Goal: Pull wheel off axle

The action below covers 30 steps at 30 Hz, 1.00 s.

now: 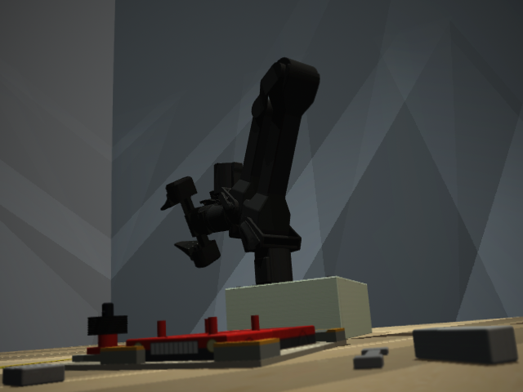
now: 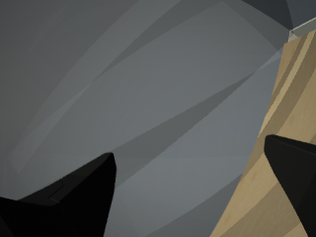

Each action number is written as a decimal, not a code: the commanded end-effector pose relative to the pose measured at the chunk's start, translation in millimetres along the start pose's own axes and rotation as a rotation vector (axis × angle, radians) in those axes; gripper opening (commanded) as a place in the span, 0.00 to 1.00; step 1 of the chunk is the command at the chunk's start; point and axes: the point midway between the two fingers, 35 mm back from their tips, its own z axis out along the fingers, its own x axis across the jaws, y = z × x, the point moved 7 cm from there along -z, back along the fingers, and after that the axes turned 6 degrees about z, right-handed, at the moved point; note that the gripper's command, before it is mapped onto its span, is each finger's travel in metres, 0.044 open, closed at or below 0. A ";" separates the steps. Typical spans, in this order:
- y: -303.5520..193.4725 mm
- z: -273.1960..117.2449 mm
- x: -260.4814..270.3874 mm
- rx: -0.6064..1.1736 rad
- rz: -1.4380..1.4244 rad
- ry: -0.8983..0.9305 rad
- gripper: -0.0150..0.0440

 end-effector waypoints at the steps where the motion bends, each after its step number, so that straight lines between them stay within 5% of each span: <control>1: -0.9 1.1 0.2 0.006 -0.001 -0.002 0.89; 4: -14.9 15.6 3.4 0.092 -0.025 -0.029 0.76; 17: -125.8 62.1 34.0 0.612 -0.266 -0.124 0.76; 30: -252.0 23.8 79.3 1.134 -0.658 -0.049 0.76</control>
